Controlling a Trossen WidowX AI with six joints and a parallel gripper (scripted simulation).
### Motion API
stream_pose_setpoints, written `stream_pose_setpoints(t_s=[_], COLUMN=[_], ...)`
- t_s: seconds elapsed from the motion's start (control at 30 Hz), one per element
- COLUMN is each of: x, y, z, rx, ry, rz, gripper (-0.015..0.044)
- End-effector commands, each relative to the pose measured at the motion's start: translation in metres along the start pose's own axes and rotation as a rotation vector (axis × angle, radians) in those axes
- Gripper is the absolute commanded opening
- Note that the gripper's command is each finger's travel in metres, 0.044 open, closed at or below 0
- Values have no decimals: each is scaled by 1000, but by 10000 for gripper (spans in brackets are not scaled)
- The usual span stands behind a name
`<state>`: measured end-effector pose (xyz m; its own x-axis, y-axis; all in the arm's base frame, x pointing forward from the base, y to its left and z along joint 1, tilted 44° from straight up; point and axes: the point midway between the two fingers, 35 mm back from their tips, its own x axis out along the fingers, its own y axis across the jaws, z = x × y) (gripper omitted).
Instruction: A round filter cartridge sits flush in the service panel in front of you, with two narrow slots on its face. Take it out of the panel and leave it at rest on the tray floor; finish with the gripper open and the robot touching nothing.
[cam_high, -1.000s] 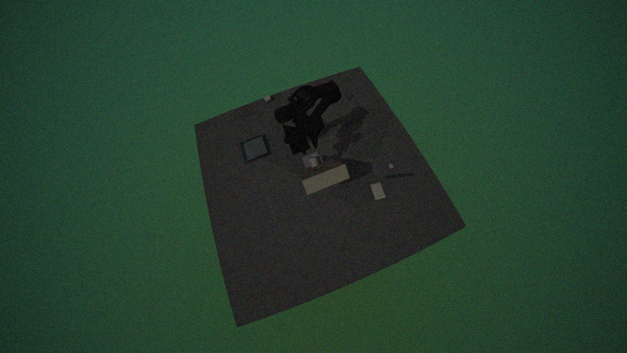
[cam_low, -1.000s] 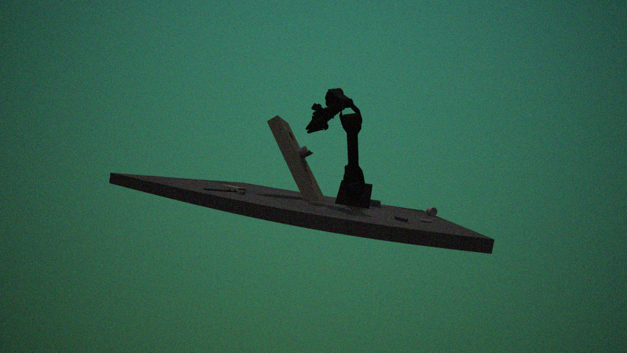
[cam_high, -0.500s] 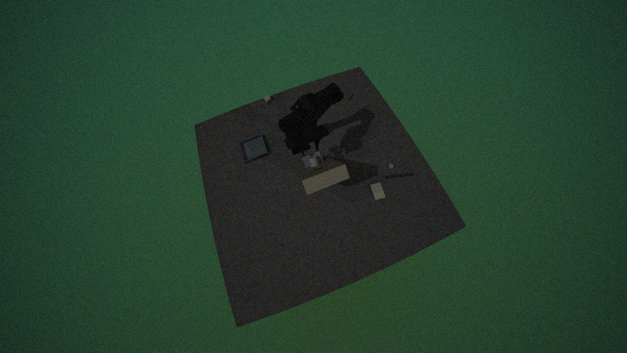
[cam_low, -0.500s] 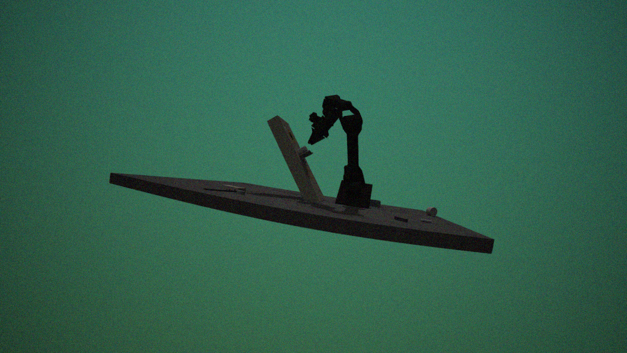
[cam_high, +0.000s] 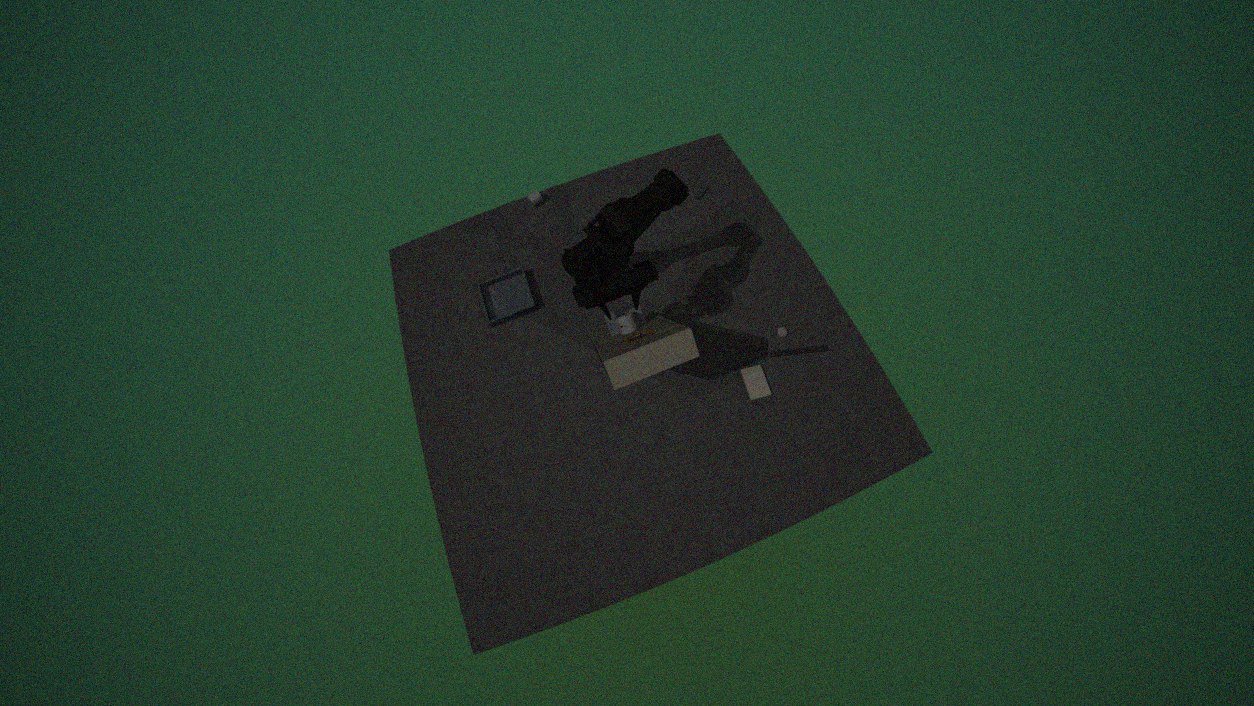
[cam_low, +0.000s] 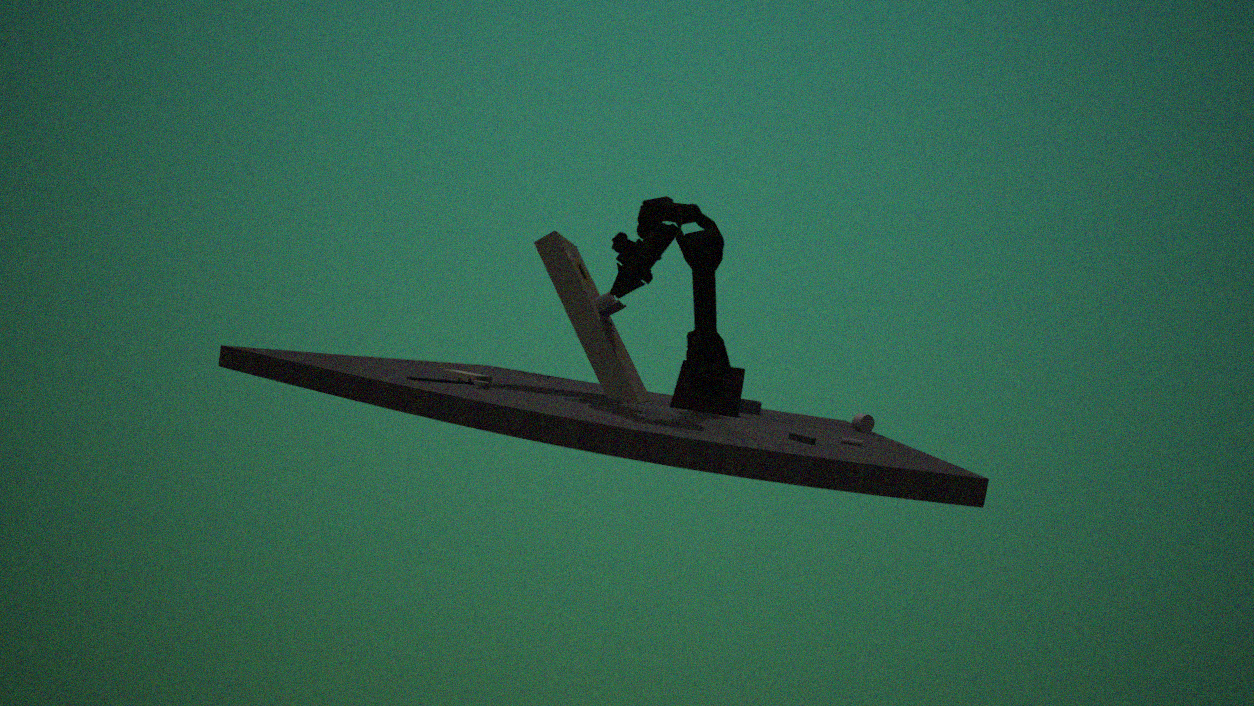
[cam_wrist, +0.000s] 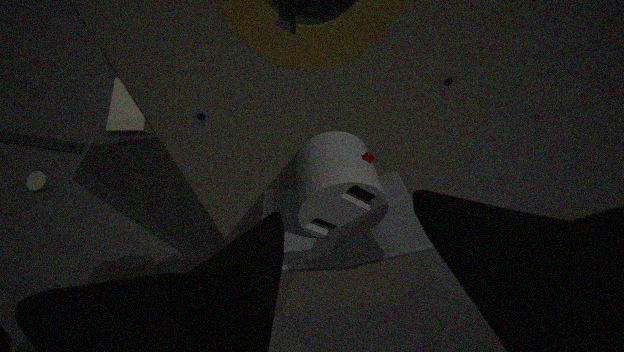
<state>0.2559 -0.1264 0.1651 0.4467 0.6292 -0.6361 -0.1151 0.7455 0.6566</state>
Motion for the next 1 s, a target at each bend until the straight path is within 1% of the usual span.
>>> stream_pose_setpoints(t_s=[0.0,0.37,0.47,0.73,0.93,0.97], x=[8,23,19,19,17,16], y=[0,1,1,1,1,1], z=[0,0,0,0,4,7], rx=[12,26,17,17,17,17], ry=[0,7,9,9,9,9], rz=[9,22,17,17,17,18], gripper=[305,305,226,173,15,0])
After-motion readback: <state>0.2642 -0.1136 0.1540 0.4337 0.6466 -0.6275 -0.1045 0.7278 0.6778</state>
